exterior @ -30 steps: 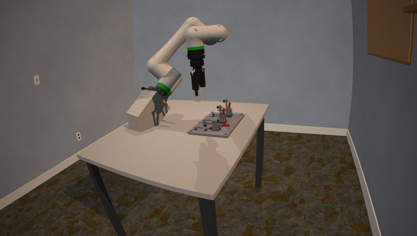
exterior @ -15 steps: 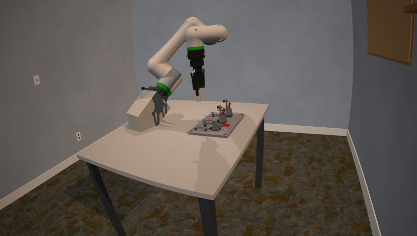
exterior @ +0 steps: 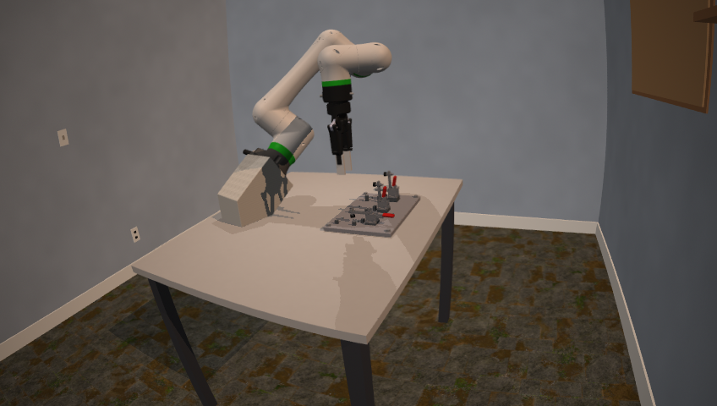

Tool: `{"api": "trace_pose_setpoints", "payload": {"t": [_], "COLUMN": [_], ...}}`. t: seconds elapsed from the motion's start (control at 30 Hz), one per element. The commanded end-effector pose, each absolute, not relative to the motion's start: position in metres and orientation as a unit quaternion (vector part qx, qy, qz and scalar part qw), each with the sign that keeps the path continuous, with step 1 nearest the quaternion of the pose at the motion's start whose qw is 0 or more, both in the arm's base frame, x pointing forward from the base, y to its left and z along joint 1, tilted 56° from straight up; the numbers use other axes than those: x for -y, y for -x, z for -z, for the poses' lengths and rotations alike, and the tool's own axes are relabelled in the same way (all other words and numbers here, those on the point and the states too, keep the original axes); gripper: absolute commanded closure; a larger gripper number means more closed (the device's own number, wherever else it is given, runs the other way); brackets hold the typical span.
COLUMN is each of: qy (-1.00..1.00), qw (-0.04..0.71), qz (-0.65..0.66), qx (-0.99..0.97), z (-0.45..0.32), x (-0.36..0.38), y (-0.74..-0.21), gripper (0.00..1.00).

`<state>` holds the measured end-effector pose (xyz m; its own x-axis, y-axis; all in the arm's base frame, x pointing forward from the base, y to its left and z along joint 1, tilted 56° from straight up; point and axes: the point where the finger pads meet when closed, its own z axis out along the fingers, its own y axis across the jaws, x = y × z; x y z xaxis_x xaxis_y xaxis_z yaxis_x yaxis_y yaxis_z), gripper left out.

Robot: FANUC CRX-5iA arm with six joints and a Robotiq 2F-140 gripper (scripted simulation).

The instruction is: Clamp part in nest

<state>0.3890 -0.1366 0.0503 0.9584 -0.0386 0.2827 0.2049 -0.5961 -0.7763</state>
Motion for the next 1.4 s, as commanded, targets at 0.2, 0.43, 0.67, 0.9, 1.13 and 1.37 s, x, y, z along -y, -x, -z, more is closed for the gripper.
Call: {"api": "trace_pose_setpoints", "payload": {"t": [0.2, 0.43, 0.67, 0.9, 1.13, 1.37], "qy": [0.883, 0.883, 0.883, 0.883, 0.883, 0.883], "qw": [0.447, 0.447, 0.447, 0.447, 0.447, 0.447], "qz": [0.136, 0.135, 0.134, 0.134, 0.134, 0.134], "qx": [0.047, 0.046, 0.046, 0.046, 0.046, 0.046], "z": [-0.05, -0.05, -0.05, -0.05, -0.053, -0.059], "x": [0.137, 0.137, 0.137, 0.137, 0.137, 0.138], "y": [-0.389, -0.389, -0.389, -0.389, -0.397, -0.42], "gripper": [0.72, 0.72, 0.72, 0.72, 0.72, 0.72]}}
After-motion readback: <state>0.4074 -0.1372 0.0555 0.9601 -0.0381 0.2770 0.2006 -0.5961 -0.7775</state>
